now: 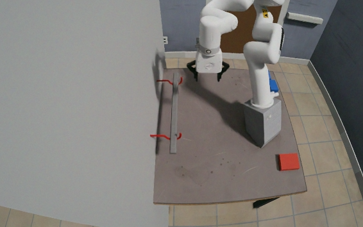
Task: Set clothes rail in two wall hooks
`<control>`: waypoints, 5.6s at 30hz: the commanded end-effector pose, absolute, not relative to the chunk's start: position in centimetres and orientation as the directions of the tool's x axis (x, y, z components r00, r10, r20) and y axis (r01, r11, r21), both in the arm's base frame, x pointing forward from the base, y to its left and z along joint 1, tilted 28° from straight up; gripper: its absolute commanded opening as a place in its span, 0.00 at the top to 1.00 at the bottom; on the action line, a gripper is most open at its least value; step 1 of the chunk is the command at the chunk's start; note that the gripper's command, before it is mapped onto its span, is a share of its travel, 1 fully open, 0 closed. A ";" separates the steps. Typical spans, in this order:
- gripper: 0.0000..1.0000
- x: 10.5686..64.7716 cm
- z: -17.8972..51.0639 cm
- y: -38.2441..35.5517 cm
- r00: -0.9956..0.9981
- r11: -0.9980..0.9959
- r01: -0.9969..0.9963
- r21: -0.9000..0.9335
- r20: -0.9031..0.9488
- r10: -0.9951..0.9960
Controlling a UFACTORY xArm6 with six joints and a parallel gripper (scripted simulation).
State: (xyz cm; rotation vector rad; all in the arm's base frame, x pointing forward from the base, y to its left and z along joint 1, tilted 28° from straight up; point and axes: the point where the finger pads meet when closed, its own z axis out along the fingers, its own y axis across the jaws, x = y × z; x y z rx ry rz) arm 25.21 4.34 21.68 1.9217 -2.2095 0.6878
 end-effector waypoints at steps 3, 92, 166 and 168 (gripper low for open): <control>0.00 24.4 22.0 4.7 -0.179 0.083 -0.964 -0.252 0.387 -0.905; 0.00 14.5 24.3 7.6 -0.179 0.084 -0.964 -0.251 0.387 -0.905; 0.00 14.5 24.3 7.6 -0.179 0.084 -0.964 -0.251 0.387 -0.905; 0.00 14.5 24.3 7.6 -0.179 0.084 -0.964 -0.251 0.387 -0.905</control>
